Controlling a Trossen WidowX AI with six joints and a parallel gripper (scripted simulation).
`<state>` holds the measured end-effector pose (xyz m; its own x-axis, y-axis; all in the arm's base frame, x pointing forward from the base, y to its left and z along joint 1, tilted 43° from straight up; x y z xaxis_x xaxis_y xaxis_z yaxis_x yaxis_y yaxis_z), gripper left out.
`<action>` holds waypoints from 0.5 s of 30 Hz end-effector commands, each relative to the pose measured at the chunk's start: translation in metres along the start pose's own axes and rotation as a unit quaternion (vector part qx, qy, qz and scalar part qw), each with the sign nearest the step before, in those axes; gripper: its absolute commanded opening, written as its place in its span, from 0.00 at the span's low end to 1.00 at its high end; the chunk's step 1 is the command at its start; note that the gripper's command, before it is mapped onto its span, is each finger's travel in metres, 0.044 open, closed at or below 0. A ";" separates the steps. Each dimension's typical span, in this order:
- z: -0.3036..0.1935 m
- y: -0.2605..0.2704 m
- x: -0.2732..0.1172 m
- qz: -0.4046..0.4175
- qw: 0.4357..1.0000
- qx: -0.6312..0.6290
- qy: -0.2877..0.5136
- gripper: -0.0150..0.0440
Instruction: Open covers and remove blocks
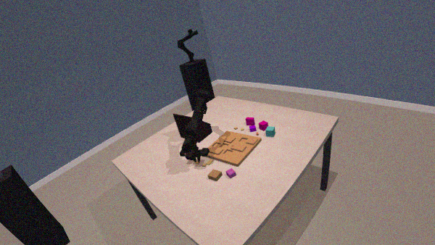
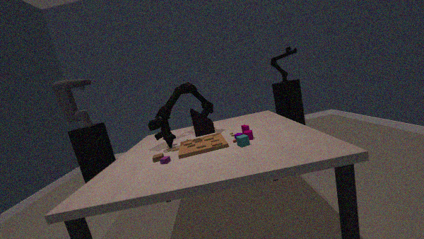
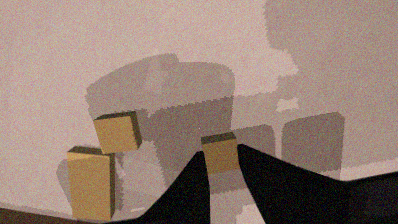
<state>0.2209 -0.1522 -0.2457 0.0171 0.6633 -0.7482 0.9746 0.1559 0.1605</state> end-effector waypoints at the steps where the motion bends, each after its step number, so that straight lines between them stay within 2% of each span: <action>1: 0.000 0.000 0.000 0.000 1.000 0.000 0.000 0.43; 13: 0.000 0.000 -0.001 0.000 1.000 0.000 0.000 0.97; 15: 0.000 0.000 -0.005 0.000 1.000 0.000 0.000 1.00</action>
<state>0.2206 -0.1518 -0.2453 0.0164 0.6656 -0.7461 0.9753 0.1538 0.1587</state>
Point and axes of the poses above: the point midway between the two fingers, 35 mm back from their tips, its own x axis out along the fingers, its own y axis across the jaws, z = x × y, the point moved 1 cm from there along -x, back along the fingers, and after that the axes turned 11 degrees about x, right-handed, at the moved point
